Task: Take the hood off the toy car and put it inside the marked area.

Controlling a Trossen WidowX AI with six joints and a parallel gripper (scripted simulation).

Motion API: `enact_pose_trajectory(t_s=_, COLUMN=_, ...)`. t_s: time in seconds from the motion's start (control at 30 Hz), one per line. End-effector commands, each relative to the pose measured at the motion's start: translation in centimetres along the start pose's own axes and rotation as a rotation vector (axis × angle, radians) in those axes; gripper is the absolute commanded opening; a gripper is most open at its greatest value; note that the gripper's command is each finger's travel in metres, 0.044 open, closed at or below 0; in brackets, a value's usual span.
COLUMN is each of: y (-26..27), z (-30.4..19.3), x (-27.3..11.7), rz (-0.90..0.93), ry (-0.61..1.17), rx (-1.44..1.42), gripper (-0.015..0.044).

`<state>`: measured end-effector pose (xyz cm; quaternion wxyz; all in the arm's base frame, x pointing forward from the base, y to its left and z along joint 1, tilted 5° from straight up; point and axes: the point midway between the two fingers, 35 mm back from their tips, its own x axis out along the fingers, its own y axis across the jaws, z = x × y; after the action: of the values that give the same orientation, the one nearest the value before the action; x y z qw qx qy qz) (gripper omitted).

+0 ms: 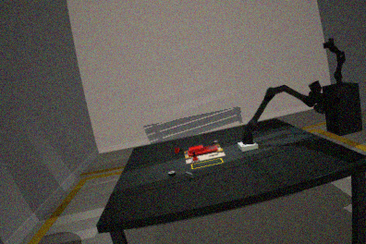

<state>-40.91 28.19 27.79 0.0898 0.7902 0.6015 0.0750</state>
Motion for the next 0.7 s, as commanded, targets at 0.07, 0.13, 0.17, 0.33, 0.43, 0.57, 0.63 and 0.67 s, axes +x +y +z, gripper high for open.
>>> enact_pose_trajectory(t_s=0.07, y=-0.3, z=-0.6, x=0.5, rz=-0.036, ry=0.028, rx=-0.073, gripper=0.0299)
enact_pose_trajectory(t_s=0.13, y=0.2, z=-0.6, x=3.4, rz=-0.013, ry=0.032, rx=-0.186, gripper=0.0352)
enact_pose_trajectory(t_s=0.17, y=0.6, z=-0.4, x=5.0, rz=0.005, ry=0.027, rx=-0.242, gripper=0.0378)
enact_pose_trajectory(t_s=0.33, y=3.6, z=0.7, x=12.7, rz=0.084, ry=-0.016, rx=-0.507, gripper=0.0440)
enact_pose_trajectory(t_s=0.43, y=6.3, z=1.4, x=17.1, rz=0.124, ry=-0.057, rx=-0.665, gripper=0.0440)
enact_pose_trajectory(t_s=0.57, y=10.5, z=2.6, x=22.5, rz=0.162, ry=-0.129, rx=-0.870, gripper=0.0440)
enact_pose_trajectory(t_s=0.63, y=12.8, z=3.5, x=25.1, rz=0.174, ry=-0.176, rx=-0.974, gripper=0.0440)
enact_pose_trajectory(t_s=0.67, y=13.3, z=3.8, x=25.6, rz=0.165, ry=-0.175, rx=-0.974, gripper=0.0440)
